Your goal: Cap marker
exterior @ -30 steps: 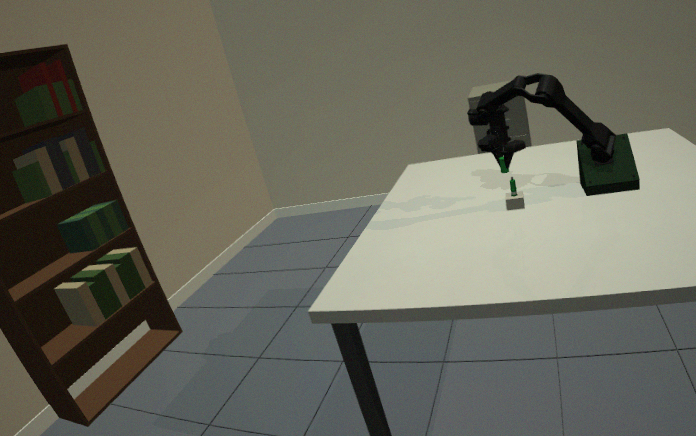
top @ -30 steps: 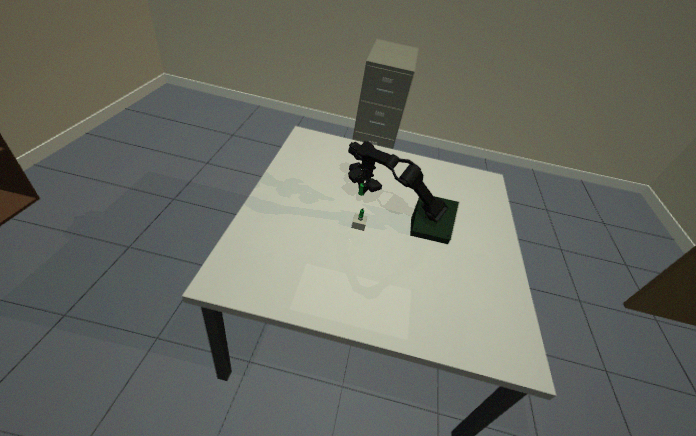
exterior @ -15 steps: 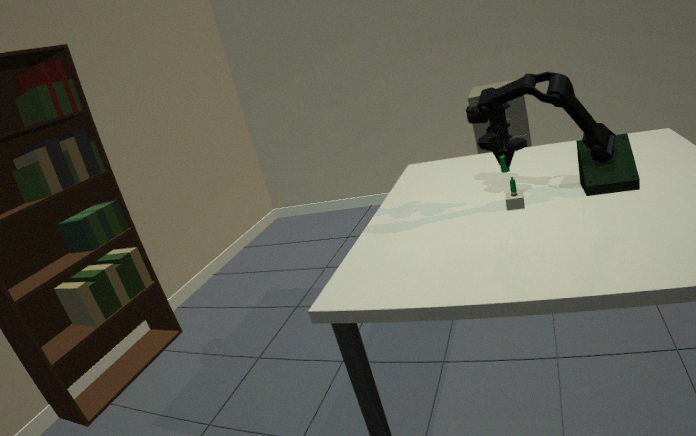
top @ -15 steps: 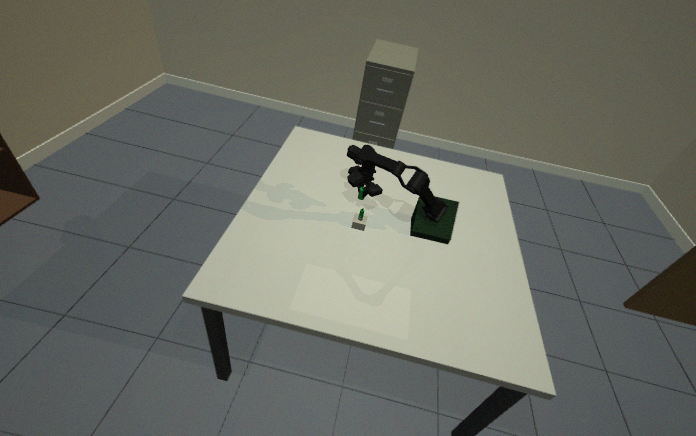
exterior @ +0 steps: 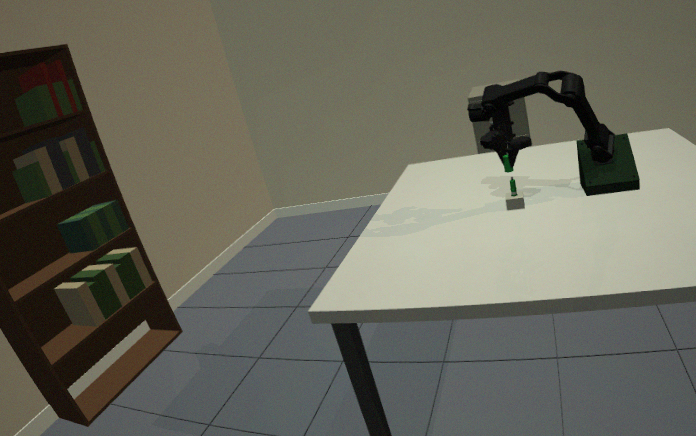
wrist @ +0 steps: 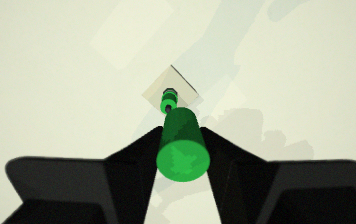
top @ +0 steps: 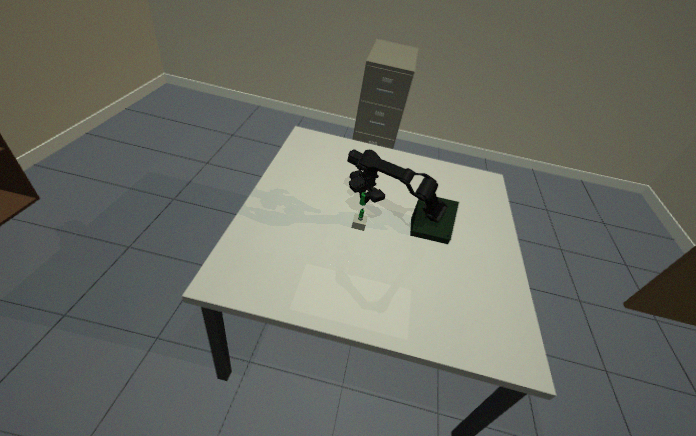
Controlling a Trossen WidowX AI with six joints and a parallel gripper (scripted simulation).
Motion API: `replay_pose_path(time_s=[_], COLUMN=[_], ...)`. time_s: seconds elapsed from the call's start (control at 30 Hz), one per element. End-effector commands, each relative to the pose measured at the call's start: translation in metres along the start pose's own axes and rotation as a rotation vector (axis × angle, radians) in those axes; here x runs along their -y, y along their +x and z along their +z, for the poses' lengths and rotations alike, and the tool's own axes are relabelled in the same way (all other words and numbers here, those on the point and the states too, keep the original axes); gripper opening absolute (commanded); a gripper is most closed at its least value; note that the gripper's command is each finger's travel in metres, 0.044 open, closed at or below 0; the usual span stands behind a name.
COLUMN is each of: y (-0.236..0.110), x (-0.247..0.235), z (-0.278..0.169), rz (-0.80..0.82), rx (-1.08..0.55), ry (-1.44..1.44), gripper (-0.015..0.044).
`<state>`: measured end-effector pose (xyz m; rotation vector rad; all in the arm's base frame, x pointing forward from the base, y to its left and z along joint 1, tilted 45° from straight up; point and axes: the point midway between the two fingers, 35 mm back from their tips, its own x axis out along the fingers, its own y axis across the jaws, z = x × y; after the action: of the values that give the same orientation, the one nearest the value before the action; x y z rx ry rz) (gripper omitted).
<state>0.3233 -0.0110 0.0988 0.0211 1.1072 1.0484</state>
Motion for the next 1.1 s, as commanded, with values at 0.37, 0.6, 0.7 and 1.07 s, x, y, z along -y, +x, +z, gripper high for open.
replay_pose_path(time_s=[0.37, 0.6, 0.7, 1.07], y=[0.007, 0.017, 0.022, 0.040], x=[-0.012, -0.012, -0.011, -0.012], z=[0.004, 0.004, 0.005, 0.005], rz=[0.010, 0.009, 0.009, 0.009], rx=[0.001, 0.001, 0.001, 0.002], ry=[0.006, 0.006, 0.006, 0.006], gripper=[0.0000, 0.0000, 0.0000, 0.0000])
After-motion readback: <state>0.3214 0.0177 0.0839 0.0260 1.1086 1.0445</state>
